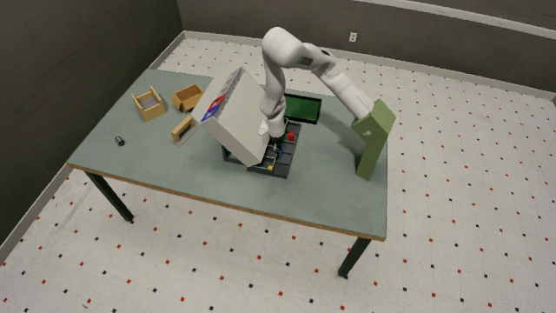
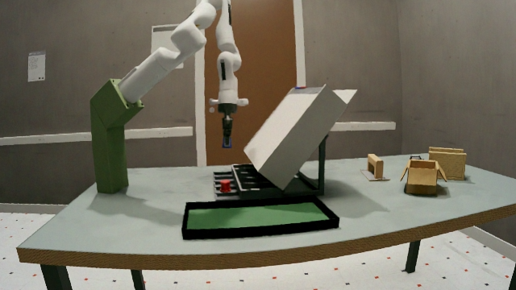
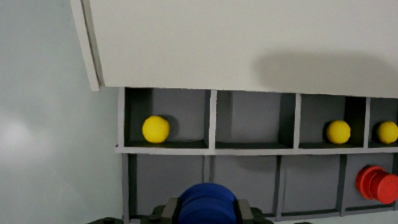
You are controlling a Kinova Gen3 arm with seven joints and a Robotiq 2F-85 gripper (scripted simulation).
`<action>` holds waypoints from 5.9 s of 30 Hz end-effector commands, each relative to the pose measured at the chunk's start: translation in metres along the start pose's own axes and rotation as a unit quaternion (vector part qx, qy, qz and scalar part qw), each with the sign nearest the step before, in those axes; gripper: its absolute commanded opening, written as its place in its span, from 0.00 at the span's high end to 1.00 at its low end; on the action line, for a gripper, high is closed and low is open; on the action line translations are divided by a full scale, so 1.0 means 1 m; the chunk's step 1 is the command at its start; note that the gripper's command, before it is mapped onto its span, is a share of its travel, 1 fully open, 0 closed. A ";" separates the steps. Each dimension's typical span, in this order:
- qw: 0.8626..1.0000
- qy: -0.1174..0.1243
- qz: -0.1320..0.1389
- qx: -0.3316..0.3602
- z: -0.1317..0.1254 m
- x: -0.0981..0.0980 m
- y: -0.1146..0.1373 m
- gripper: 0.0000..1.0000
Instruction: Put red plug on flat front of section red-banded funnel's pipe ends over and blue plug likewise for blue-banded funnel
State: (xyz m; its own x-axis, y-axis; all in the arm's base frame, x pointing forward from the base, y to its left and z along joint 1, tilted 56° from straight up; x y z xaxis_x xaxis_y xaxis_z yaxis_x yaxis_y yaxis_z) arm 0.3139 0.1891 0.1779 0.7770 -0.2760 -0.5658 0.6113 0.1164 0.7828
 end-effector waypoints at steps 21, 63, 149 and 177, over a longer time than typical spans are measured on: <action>0.997 0.071 0.024 0.007 0.065 0.006 -0.016 1.00; 0.997 0.071 0.024 0.007 0.065 0.007 -0.016 1.00; 0.998 0.055 0.012 0.006 0.049 0.106 -0.010 1.00; 0.998 0.055 0.012 0.006 0.046 0.123 -0.008 0.58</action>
State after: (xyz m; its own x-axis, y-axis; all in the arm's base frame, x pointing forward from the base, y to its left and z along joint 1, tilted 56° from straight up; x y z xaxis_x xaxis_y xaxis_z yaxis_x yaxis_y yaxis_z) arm 0.3975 0.1103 0.1134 0.8029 -0.1671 -0.5722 0.5919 0.1093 0.7986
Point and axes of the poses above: the point where the finger pads meet when closed, its own x axis out along the fingers, its own z axis across the jaws, y = z × x, the point moved 7 cm from there along -x, back along the fingers, and after that the axes turned 5 degrees about x, right-handed, at the moved point
